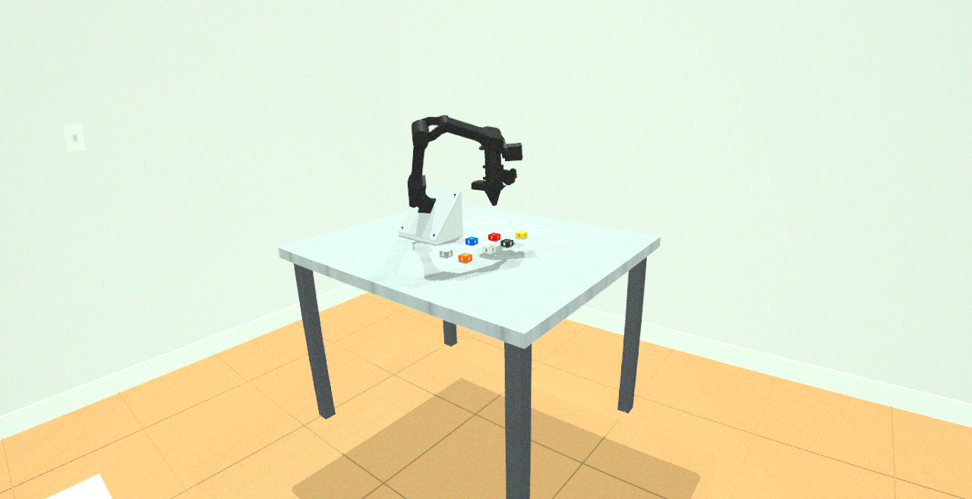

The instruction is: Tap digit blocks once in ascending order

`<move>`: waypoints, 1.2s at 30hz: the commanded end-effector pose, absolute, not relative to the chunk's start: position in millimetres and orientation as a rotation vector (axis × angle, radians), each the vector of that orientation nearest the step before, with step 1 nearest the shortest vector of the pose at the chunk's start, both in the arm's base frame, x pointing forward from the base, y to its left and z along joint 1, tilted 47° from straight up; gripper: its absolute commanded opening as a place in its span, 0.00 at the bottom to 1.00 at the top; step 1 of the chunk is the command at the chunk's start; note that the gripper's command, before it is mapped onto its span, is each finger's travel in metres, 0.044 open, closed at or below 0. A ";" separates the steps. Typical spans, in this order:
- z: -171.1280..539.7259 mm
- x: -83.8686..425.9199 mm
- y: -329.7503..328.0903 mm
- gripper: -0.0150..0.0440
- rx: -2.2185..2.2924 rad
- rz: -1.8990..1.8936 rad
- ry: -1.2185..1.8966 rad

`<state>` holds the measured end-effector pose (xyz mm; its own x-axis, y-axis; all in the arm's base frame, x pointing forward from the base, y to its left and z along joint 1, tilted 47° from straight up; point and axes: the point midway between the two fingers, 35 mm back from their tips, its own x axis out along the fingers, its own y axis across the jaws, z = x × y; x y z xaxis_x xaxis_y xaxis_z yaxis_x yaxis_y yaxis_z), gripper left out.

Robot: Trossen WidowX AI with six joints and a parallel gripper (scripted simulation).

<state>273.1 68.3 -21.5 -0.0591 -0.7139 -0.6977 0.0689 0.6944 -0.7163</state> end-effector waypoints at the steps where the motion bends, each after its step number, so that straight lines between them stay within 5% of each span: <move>1: -36.8 269.3 59.8 0.29 -0.554 -0.706 1.513; 6: -82.3 263.0 10.4 0.29 -0.557 -0.711 1.510; 36: -102.9 260.8 -11.7 0.29 -0.558 -0.712 1.510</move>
